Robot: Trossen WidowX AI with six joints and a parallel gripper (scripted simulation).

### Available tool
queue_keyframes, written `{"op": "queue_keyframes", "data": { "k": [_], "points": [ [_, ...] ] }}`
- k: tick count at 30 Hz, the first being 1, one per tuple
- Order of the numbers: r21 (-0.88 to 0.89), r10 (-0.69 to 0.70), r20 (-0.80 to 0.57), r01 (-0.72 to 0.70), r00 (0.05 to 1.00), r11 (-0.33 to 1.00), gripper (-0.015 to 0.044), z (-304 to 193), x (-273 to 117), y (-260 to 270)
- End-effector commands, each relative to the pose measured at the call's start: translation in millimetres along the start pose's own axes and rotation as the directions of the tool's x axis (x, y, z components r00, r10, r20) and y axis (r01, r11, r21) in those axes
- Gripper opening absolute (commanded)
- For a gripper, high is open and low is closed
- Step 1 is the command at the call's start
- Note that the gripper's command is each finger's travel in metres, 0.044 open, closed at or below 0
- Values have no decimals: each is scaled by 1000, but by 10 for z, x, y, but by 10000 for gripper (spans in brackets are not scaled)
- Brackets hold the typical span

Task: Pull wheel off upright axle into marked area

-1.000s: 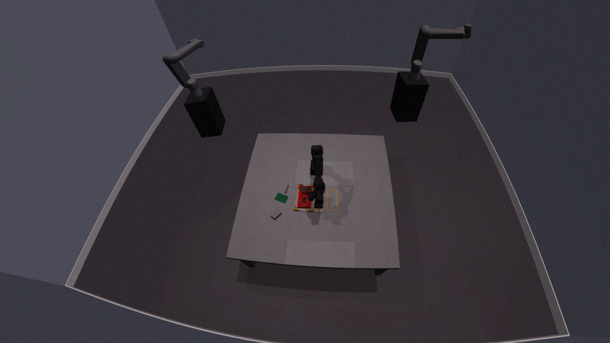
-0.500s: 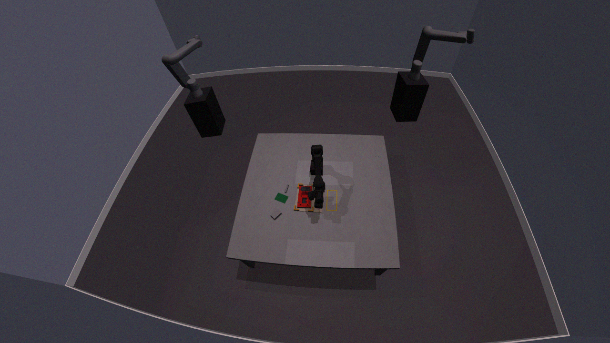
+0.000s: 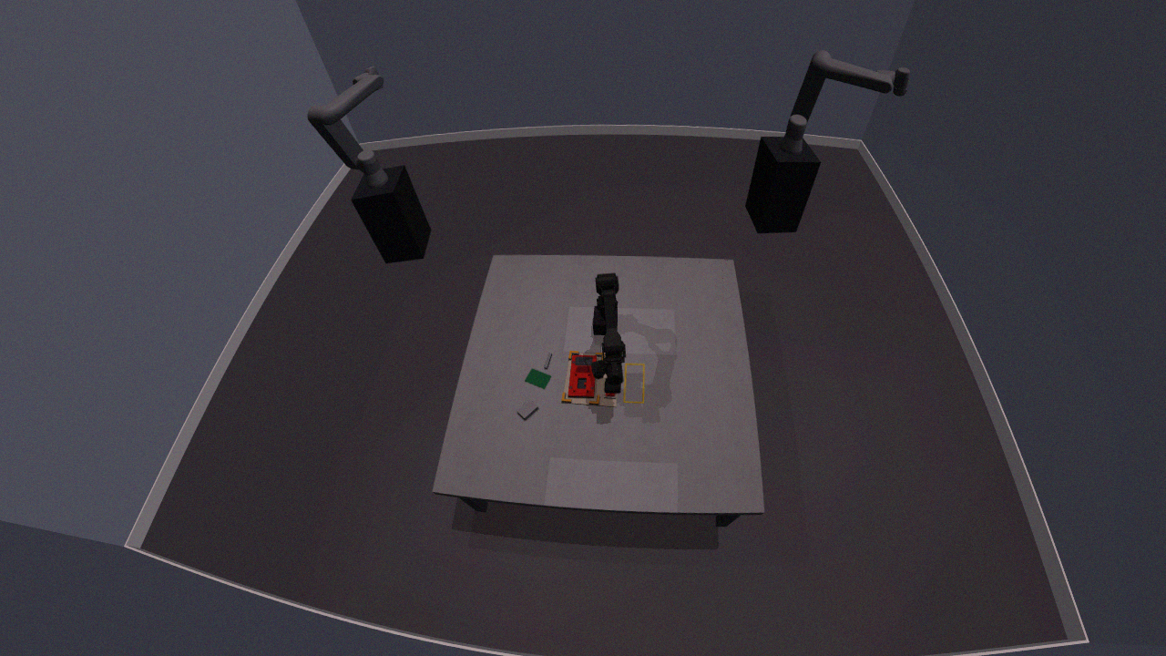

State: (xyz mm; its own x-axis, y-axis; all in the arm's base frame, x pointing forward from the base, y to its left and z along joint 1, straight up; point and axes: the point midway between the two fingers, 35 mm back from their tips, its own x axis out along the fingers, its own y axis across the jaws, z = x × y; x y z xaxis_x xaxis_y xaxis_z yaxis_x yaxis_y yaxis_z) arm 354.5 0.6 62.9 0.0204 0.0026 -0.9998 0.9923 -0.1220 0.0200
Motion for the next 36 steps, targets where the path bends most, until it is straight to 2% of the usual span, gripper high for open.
{"op": "queue_keyframes", "data": {
  "k": [1, 20, 30, 36],
  "points": [
    [-16, 5, 1, -5, 1000, 1000, 0, -164, -17, -67],
    [11, 4, -5, -4, 1000, 1000, 0, -864, -73, -475],
    [11, 4, -5, -4, 1000, 1000, 0, -869, 183, -466],
    [11, 4, -4, -4, 1000, 1000, 0, -878, 570, -446]
  ]
}}
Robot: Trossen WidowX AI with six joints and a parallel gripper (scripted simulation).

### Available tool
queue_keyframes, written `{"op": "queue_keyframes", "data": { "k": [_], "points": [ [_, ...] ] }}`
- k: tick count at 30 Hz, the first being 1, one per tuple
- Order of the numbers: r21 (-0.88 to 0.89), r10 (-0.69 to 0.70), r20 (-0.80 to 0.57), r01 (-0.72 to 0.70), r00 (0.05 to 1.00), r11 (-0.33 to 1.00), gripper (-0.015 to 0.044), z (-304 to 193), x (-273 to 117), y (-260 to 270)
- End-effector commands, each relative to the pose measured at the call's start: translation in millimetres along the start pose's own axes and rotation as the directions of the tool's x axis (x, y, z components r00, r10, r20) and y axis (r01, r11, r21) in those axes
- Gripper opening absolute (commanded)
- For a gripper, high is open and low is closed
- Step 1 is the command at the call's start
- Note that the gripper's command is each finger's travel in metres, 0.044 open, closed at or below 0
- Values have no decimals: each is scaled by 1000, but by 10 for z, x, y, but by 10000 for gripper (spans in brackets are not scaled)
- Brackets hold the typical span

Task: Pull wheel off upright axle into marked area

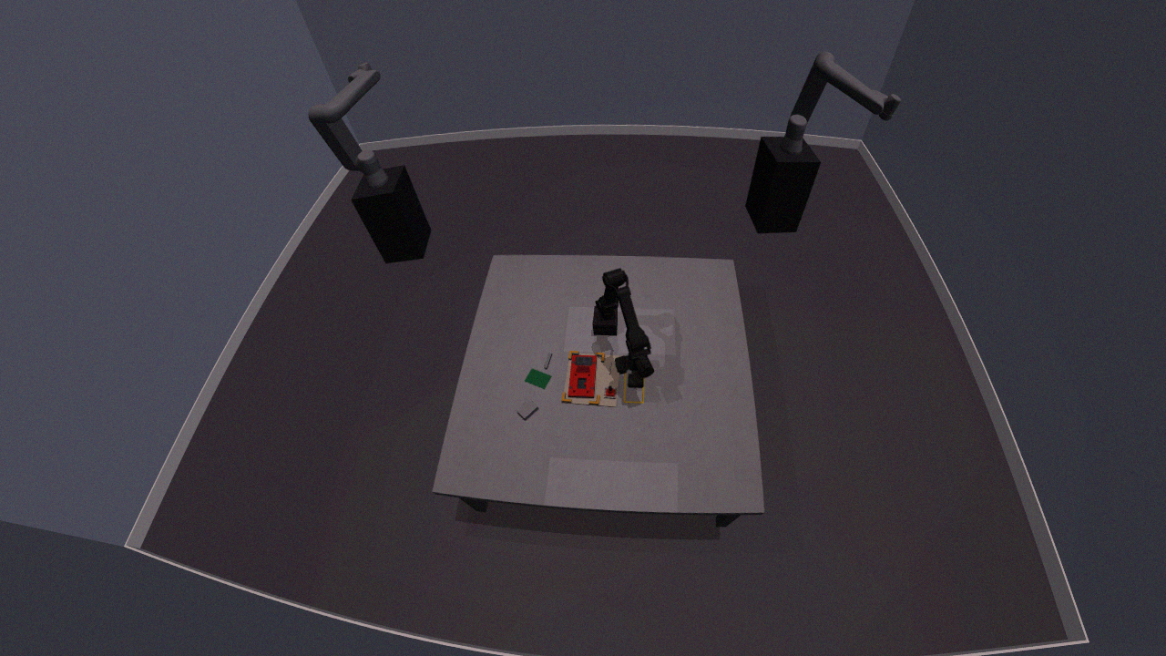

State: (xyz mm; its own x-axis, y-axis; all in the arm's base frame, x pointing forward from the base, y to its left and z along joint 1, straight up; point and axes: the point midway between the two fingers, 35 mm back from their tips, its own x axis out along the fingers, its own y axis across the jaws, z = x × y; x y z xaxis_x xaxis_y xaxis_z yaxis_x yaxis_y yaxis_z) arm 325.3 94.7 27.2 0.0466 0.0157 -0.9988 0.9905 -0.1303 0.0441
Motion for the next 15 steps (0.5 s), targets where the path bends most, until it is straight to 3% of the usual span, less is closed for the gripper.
{"op": "queue_keyframes", "data": {
  "k": [1, 5, 10, 15],
  "points": [
    [3, -20, 12, 20, 1000, 1000, 0, 23, 289, -43],
    [3, -20, 12, 20, 1000, 1000, 0, 37, 566, -72],
    [3, -21, 12, 21, 1000, 1000, 0, 40, 613, -79],
    [0, -26, 11, 26, 1000, 1000, 131, 39, 575, -85]
  ]
}}
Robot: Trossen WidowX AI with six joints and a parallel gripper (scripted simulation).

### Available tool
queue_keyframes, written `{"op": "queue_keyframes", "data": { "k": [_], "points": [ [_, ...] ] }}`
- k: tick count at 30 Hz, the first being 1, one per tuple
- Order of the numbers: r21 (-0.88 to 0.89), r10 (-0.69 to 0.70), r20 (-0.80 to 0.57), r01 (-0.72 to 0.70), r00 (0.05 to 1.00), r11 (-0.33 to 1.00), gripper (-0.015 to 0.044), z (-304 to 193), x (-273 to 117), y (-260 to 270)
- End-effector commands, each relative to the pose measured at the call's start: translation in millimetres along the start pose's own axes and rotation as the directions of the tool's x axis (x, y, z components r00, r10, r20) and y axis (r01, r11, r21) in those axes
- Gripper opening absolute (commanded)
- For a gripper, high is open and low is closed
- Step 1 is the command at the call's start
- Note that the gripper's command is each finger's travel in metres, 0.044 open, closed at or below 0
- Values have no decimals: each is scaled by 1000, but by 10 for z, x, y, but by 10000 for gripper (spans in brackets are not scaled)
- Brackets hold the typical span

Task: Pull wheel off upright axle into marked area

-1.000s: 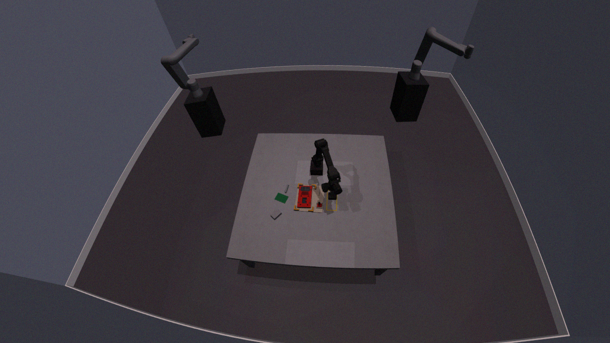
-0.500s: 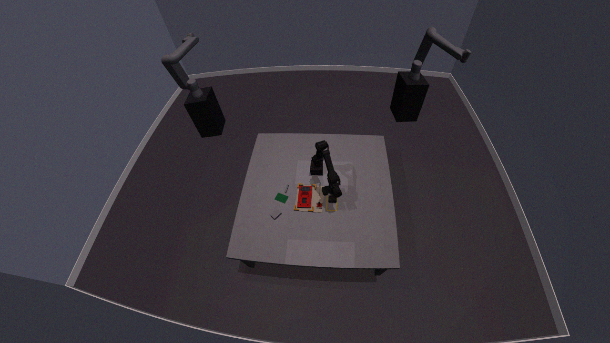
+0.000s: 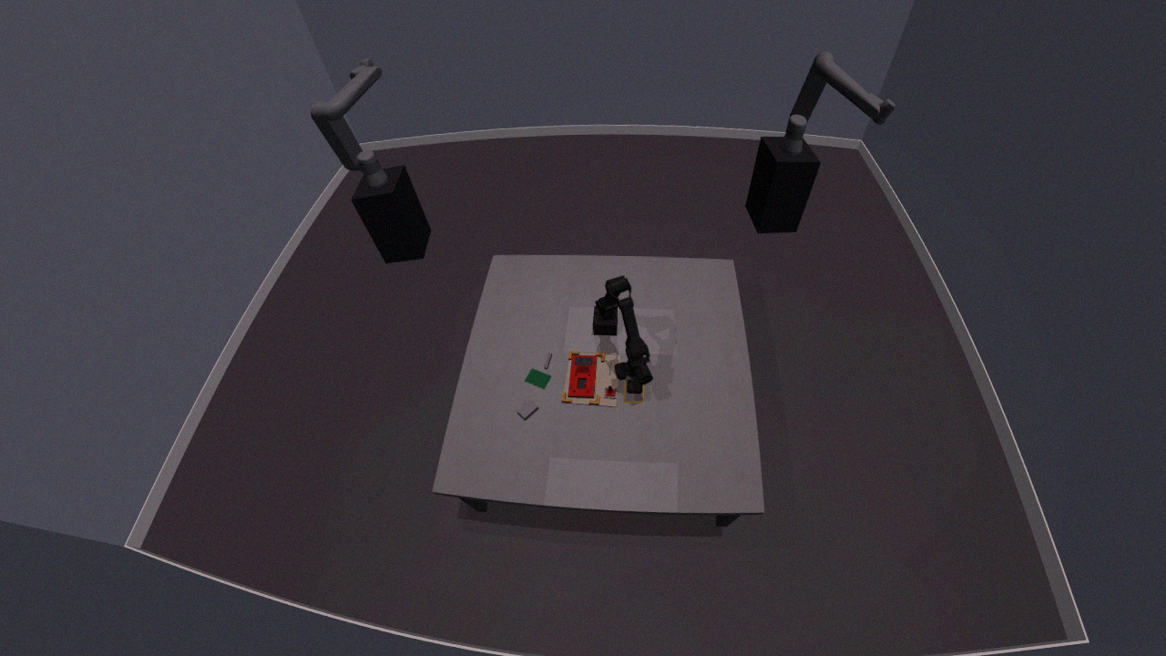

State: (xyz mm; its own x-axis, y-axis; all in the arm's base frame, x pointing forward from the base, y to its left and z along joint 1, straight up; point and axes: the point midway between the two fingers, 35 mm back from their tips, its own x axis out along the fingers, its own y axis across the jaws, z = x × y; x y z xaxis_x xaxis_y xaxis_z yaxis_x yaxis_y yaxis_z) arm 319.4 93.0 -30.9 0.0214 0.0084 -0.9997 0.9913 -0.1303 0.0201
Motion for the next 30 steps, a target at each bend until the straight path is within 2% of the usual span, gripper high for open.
{"op": "queue_keyframes", "data": {
  "k": [1, 6, 7, 13, 16, 17, 21, 27, 30],
  "points": [
    [0, -1, 1, 1, 1000, 1000, 157, 2, -3, -4],
    [0, -1, 1, 1, 1000, 1000, 289, 0, -27, -1],
    [0, -1, 1, 1, 1000, 1000, 300, -1, -68, 2],
    [3, 4, 1, -4, 1000, 1000, 300, -2, -579, 1],
    [3, 4, 1, -4, 1000, 1000, 300, -1, -602, -1],
    [-1, 9, -4, -9, 1000, 1000, 326, -8, -553, 8],
    [1, 6, -2, -6, 1000, 1000, 431, 106, -765, -255],
    [3, -1, 3, 1, 1000, 1000, 440, 324, -1034, -750],
    [3, -2, 4, 2, 1000, 1000, 440, 349, -1055, -806]
  ]
}}
